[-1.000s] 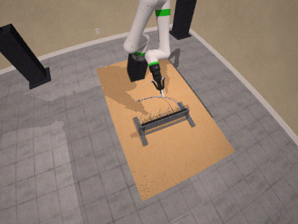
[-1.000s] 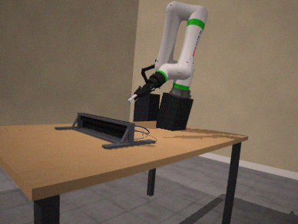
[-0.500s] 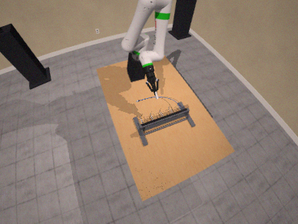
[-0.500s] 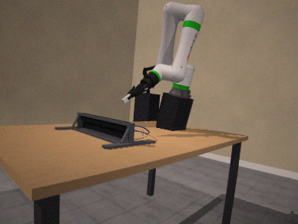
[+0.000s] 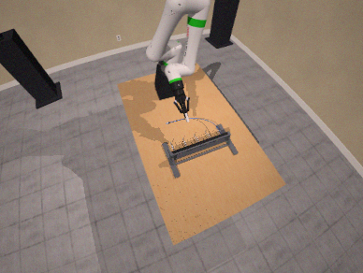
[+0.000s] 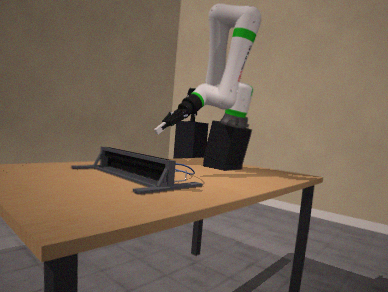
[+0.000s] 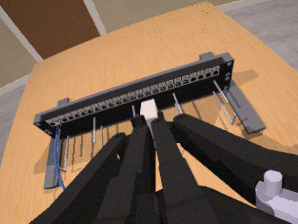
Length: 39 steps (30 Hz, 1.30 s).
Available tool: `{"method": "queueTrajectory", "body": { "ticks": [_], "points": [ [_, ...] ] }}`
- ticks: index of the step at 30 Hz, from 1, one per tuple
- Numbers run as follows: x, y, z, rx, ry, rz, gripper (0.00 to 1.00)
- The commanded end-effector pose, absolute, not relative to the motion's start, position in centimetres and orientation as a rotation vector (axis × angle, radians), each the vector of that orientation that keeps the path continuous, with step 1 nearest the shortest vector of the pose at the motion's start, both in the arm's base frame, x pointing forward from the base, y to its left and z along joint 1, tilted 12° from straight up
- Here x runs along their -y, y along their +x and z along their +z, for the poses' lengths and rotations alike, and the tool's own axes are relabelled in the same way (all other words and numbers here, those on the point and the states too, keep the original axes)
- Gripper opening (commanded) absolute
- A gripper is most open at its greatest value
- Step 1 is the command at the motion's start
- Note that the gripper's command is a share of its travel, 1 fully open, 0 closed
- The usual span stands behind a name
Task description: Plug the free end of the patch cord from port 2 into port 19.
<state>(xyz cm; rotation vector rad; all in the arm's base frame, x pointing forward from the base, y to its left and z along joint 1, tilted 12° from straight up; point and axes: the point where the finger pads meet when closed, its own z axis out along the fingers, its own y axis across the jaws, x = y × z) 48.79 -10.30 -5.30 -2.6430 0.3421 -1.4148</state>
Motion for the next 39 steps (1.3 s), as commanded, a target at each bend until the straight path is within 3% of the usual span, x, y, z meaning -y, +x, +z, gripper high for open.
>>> {"method": "queueTrajectory", "body": {
  "ticks": [1,10,22,39],
  "points": [
    [10.3,48.9,-5.3,-0.342,-2.643,-1.415,0.00],
    [10.3,50.7,-6.6,-0.342,-2.643,-1.415,0.00],
    [10.3,58.7,-11.9,-0.342,-2.643,-1.415,0.00],
    [10.3,60.4,-13.0,-0.342,-2.643,-1.415,0.00]
  ]
}}
